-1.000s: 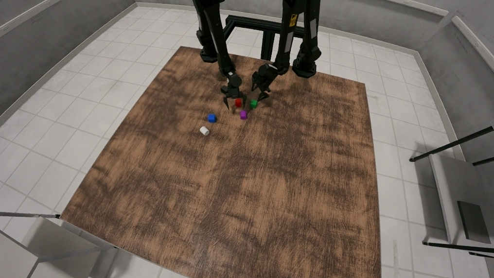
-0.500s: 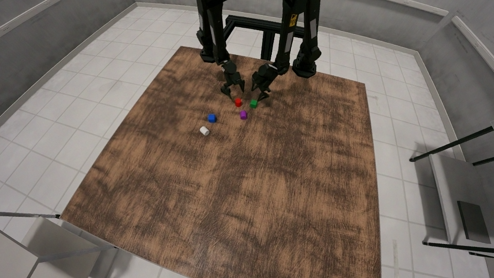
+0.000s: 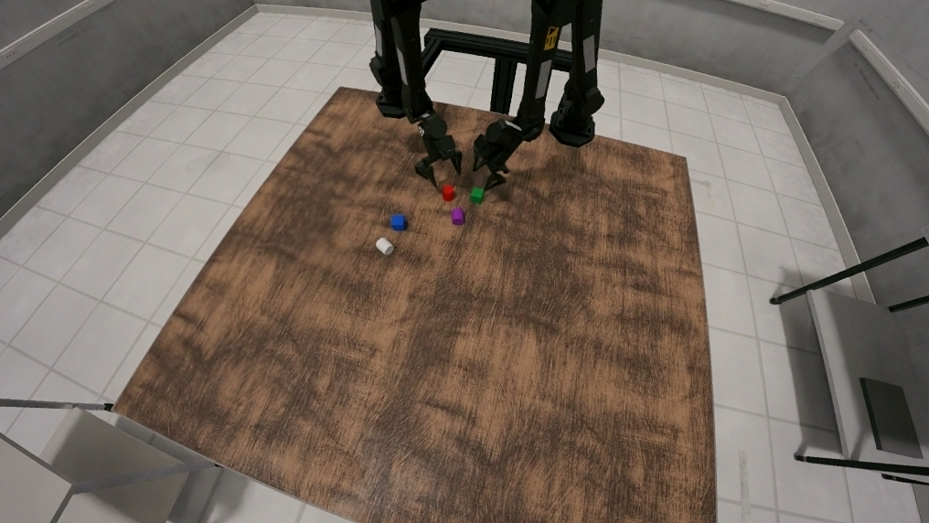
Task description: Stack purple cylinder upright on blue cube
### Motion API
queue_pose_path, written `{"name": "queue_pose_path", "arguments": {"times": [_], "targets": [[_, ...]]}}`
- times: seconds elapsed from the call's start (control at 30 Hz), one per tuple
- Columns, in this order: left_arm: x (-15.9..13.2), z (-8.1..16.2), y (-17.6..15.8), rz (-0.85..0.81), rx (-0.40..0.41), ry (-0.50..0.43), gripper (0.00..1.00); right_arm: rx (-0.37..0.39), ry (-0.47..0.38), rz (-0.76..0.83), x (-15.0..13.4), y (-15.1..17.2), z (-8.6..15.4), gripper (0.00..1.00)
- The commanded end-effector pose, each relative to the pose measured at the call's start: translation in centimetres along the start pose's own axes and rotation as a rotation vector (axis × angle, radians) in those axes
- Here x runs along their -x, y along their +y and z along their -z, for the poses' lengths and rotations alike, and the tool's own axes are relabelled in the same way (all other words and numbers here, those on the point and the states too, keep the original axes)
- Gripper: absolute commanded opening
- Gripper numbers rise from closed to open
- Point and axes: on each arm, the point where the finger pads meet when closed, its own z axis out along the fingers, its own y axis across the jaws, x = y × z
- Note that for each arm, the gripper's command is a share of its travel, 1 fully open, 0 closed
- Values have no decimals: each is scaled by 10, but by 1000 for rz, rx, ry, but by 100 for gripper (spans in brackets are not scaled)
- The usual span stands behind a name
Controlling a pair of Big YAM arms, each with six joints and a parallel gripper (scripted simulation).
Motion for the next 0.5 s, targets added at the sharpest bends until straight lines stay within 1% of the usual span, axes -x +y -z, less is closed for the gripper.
{"name": "queue_pose_path", "arguments": {"times": [0.0,0.03,0.07,0.17,0.23,0.3,0.47], "targets": [[2,0,1,16,2,-9,100,-26,-18,-43,15,-11,-14,100],[2,0,1,16,2,-9,100,-26,-18,-43,15,-11,-14,100],[2,0,1,16,2,-9,100,-38,-44,-56,31,-17,-20,100],[2,0,1,16,2,-9,100,-54,-48,-57,54,-27,-37,100],[2,0,1,16,2,-9,100,-49,-37,-46,63,-27,-43,100],[2,0,1,16,2,-9,100,-30,-25,-26,72,-18,-48,100],[2,0,1,16,2,-9,100,-32,-2,-32,80,-22,-54,100]]}}
